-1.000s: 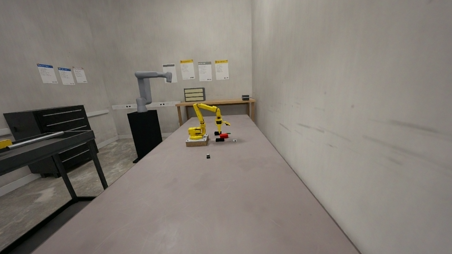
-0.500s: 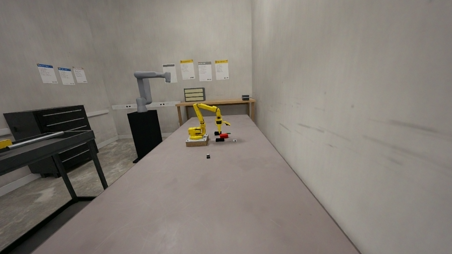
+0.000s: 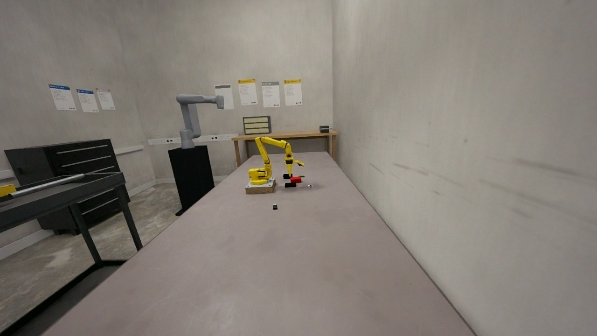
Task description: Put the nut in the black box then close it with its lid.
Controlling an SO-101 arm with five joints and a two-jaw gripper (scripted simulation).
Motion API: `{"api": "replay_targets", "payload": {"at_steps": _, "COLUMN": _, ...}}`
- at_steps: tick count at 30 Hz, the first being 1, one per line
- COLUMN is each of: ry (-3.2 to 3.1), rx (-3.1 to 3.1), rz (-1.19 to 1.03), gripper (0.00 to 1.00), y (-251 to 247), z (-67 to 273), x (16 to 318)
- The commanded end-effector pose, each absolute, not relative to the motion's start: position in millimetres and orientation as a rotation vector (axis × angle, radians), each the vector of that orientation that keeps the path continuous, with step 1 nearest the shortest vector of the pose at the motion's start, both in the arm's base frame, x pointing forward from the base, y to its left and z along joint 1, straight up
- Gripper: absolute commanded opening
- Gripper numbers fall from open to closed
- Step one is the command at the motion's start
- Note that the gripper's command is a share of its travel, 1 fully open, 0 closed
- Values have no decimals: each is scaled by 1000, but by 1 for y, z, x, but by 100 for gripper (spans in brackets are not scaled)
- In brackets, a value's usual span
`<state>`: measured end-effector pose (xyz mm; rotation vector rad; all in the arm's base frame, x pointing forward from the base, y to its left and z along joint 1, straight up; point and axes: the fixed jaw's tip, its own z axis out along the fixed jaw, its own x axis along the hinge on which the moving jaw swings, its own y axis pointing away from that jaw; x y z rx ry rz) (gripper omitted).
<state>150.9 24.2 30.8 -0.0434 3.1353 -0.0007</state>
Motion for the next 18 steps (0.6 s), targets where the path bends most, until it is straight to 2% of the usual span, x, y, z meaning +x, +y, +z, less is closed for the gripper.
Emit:
{"api": "replay_targets", "payload": {"at_steps": 1, "ry": 3137, "rx": -21, "rz": 1, "gripper": 28, "y": 23, "z": 31, "x": 151}}
{"api": "replay_targets", "payload": {"at_steps": 18, "ry": 3137, "rx": -21, "rz": 1, "gripper": 28, "y": 23, "z": 22, "x": 153}}
